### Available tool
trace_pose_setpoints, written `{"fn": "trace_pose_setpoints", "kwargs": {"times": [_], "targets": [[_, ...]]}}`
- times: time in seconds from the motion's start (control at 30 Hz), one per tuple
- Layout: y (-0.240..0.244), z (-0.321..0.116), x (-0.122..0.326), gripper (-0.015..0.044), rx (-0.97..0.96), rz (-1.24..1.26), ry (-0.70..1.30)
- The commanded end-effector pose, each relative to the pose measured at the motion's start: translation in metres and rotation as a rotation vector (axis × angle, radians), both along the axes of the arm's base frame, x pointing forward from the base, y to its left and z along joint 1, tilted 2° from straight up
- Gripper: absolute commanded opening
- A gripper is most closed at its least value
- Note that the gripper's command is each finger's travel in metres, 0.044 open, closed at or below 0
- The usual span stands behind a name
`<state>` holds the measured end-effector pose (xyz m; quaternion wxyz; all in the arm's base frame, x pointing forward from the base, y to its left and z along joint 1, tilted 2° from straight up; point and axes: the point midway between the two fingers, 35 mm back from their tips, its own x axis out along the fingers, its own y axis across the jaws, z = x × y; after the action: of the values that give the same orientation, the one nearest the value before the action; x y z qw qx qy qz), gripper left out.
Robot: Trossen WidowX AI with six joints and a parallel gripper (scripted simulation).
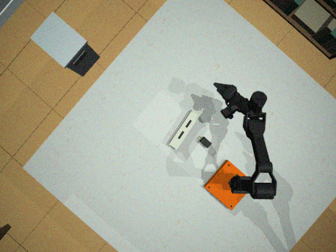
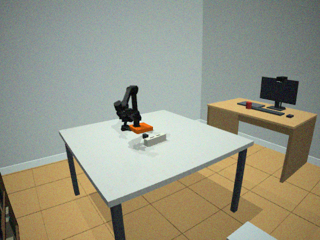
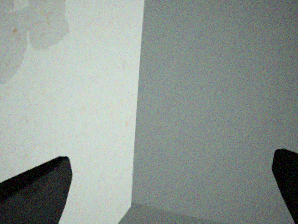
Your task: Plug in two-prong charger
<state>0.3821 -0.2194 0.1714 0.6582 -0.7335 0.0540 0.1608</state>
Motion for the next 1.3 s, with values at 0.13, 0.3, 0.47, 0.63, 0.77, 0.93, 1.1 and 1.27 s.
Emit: {"fn": "trace_pose_setpoints", "kwargs": {"times": [0.13, 0.3, 0.47, 0.63, 0.77, 0.93, 1.1, 1.27], "targets": [[0.022, -0.018, 0.006, 0.0440, 0.236, -0.089, 0.153], [0.037, -0.030, 0.006, 0.0440, 0.369, -0.149, 0.252], [0.052, -0.042, 0.005, 0.0440, 0.490, -0.218, 0.354], [0.068, -0.053, 0.002, 0.0440, 0.598, -0.291, 0.454], [0.081, -0.062, -0.003, 0.0440, 0.676, -0.356, 0.534], [0.097, -0.072, -0.010, 0.0440, 0.761, -0.444, 0.632], [0.112, -0.080, -0.019, 0.0440, 0.832, -0.543, 0.726], [0.127, -0.088, -0.029, 0.0440, 0.888, -0.649, 0.815]]}}
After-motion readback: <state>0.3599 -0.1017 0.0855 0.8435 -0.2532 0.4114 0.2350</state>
